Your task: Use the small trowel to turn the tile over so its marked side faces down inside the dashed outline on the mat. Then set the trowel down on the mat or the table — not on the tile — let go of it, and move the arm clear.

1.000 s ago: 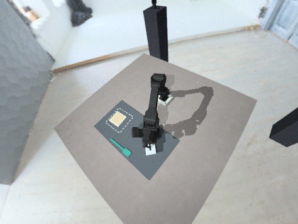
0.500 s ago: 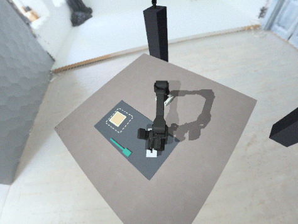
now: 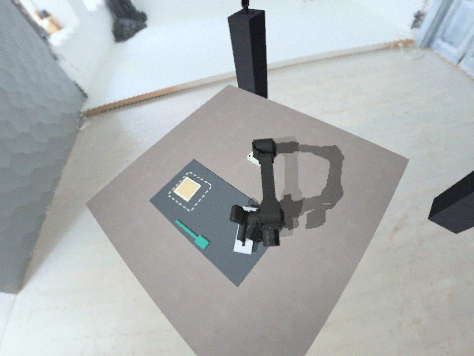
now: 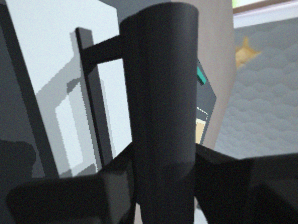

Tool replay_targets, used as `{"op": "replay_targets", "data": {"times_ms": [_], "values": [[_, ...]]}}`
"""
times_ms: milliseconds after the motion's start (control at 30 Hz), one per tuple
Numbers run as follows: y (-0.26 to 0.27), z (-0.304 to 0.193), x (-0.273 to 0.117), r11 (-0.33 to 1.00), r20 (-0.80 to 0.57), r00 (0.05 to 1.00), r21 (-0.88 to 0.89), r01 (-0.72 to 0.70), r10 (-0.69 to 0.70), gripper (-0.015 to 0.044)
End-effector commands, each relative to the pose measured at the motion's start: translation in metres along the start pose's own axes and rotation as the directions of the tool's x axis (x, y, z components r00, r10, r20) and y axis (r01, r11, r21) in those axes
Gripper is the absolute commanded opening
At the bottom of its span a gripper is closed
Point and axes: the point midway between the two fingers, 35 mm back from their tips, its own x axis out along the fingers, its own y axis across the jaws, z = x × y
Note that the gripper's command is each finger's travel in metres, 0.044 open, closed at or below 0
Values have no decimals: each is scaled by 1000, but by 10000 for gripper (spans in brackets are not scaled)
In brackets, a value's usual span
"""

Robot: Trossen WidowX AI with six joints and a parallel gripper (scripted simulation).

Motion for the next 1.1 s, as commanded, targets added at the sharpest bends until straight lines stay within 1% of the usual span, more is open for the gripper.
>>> {"op": "replay_targets", "data": {"times_ms": [0,233,467,1067], "values": [[4,3,-10,998,9,998,36,58,-59,0],[12,5,-20,990,13,992,71,123,-124,0],[13,5,-19,990,11,992,73,122,-123,0],[32,11,-1,987,-22,995,126,95,-93,0]]}}
